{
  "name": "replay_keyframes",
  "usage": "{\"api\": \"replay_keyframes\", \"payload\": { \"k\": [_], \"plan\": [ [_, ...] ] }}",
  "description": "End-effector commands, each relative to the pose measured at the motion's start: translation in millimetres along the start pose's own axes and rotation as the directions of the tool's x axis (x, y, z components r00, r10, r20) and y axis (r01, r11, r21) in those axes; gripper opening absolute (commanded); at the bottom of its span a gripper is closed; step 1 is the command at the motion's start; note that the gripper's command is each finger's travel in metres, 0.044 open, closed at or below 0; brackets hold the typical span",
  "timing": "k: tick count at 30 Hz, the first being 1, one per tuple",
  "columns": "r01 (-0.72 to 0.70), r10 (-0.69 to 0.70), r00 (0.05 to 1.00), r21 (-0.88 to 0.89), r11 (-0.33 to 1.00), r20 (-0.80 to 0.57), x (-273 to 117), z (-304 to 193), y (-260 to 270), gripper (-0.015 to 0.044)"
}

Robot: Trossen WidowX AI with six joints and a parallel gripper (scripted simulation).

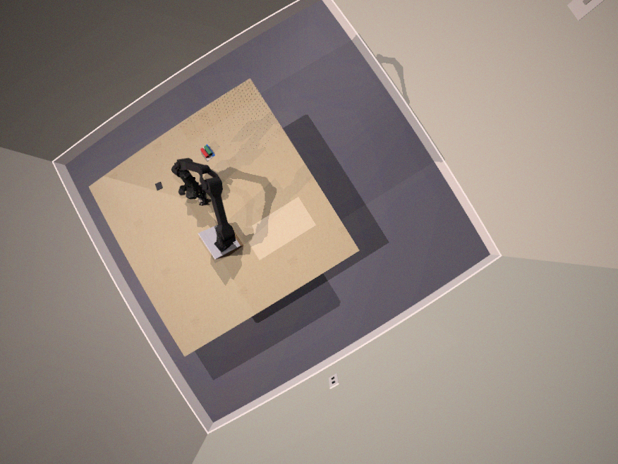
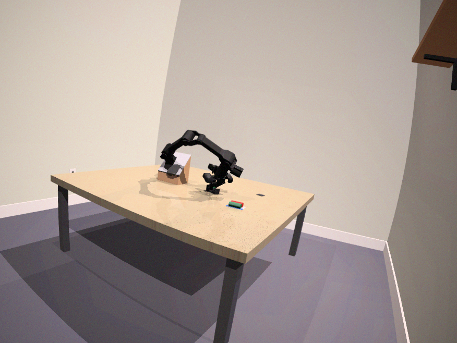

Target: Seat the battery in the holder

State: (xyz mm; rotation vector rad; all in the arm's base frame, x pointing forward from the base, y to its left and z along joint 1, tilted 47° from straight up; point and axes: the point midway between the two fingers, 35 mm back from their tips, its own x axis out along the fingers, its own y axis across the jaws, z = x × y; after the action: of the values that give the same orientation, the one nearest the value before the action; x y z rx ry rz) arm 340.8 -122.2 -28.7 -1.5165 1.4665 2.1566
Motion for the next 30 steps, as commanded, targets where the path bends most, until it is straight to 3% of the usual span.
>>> {"api": "replay_keyframes", "payload": {
  "k": [1, 30],
  "plan": [
    [0.003, -0.003, 1.0, 0.002, 1.0, -0.006, -1.9, -4.5, 0.2, 0.0078],
    [0.007, -0.007, 0.996, 0.0, 1.0, -0.091, -0.2, -8.6, -3.8, 0.0078]
  ]
}}
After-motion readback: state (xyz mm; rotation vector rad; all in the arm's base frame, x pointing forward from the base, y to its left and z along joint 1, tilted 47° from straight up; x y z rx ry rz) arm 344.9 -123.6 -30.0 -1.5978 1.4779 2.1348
